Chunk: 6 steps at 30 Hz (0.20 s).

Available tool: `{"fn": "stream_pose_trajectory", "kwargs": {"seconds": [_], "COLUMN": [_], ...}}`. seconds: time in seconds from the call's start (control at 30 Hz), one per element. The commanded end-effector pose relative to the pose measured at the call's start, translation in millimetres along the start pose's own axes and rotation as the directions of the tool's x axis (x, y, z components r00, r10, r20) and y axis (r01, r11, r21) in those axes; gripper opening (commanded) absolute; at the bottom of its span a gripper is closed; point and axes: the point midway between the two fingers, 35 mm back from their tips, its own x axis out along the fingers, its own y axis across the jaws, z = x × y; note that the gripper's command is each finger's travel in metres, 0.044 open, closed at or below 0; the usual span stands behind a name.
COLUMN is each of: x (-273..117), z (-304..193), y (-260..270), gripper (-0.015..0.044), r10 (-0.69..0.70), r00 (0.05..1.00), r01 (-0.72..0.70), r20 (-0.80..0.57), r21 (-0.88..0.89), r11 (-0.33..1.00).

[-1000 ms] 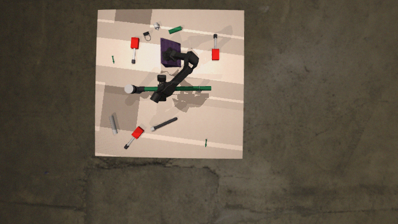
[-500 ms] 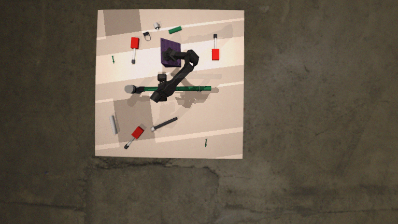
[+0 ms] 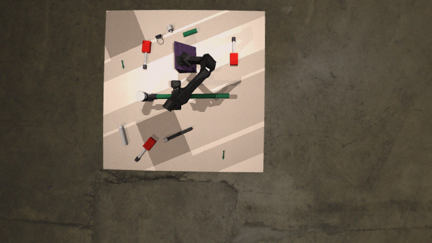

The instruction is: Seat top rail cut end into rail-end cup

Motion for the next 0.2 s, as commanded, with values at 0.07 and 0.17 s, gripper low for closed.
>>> {"fn": "stream_pose_trajectory", "kwargs": {"seconds": [0.07,0.17], "x": [-1.1,-1.1], "z": [0.0,0.0], "y": [0.4,0.4], "gripper": [0.0440,0.0440], "r10": [0.000,0.000], "r00": [1.000,1.000], "r01": [0.000,0.000], "r20": [-0.005,-0.005], "r21": [-0.005,-0.005], "r11": [1.000,1.000]}}
